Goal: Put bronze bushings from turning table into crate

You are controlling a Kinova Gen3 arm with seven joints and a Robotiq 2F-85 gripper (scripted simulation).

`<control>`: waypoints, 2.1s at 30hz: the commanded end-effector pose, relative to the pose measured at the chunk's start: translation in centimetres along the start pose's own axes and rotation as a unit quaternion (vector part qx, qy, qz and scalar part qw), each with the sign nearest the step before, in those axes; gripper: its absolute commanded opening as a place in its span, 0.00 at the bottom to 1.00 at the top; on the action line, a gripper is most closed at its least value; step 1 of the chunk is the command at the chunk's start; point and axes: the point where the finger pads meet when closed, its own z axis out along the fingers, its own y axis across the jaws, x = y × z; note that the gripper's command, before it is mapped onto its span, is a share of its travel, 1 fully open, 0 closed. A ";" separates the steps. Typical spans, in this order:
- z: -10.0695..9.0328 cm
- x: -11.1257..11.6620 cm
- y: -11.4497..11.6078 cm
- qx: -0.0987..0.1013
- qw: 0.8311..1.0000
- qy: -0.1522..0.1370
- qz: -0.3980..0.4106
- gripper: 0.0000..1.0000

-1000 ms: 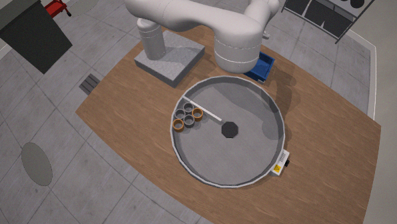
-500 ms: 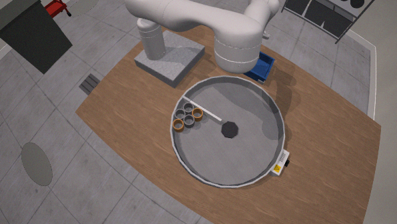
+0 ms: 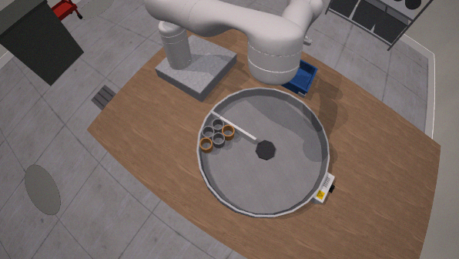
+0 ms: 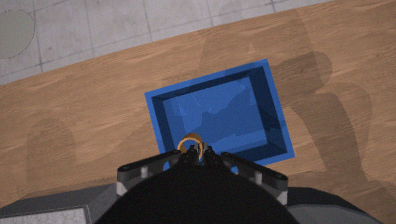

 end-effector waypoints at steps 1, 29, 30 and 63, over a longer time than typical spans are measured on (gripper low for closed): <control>0.1 0.0 0.0 -0.001 1.000 0.001 0.003 0.00; -0.1 0.0 0.0 -0.001 1.000 0.000 0.000 0.19; -0.1 0.0 0.0 -0.001 1.000 0.000 0.000 0.19; -0.1 0.0 0.0 -0.001 1.000 0.000 0.000 0.19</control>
